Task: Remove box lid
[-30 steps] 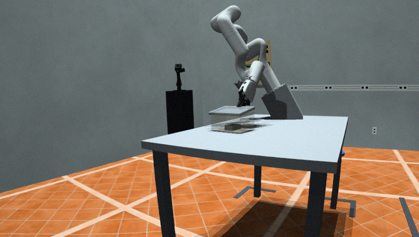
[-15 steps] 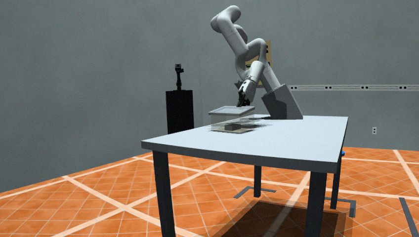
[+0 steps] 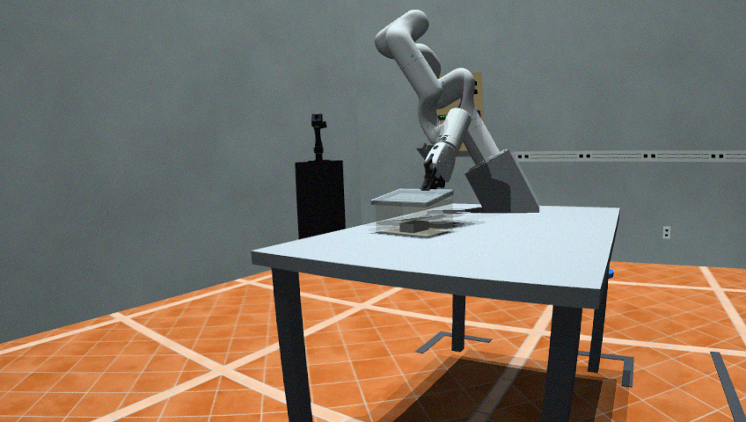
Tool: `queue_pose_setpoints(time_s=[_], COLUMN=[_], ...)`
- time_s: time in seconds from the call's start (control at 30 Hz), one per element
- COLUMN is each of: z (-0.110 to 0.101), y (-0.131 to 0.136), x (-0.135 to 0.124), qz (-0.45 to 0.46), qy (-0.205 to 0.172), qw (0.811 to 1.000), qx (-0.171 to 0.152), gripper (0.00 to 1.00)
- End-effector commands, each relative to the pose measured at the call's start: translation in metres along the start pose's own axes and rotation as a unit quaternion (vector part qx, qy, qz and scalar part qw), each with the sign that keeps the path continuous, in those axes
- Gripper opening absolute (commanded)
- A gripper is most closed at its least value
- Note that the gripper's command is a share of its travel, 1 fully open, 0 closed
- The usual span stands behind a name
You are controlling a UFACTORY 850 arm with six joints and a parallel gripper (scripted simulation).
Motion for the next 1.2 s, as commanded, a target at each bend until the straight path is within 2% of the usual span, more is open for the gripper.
queue_pose_setpoints(time_s=[0.0, 0.87, 1.17], z=[0.000, -0.013, -0.022], y=[-0.001, -0.020, -0.036], x=[0.000, -0.002, -0.003], qz=[0.000, 0.000, 0.000], qy=[0.000, 0.000, 0.000], qw=[1.000, 1.000, 1.000], qx=[0.001, 0.001, 0.001], gripper=[0.00, 0.00, 0.00])
Point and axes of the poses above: the point where the finger pads meet when closed, its own z axis out along the fingers, its own y axis across the jaws, x = y × z, the point moved 10 cm from there along -z, back along the fingers, and after that the axes turned 4 degrees about z, right-handed, at the moved point
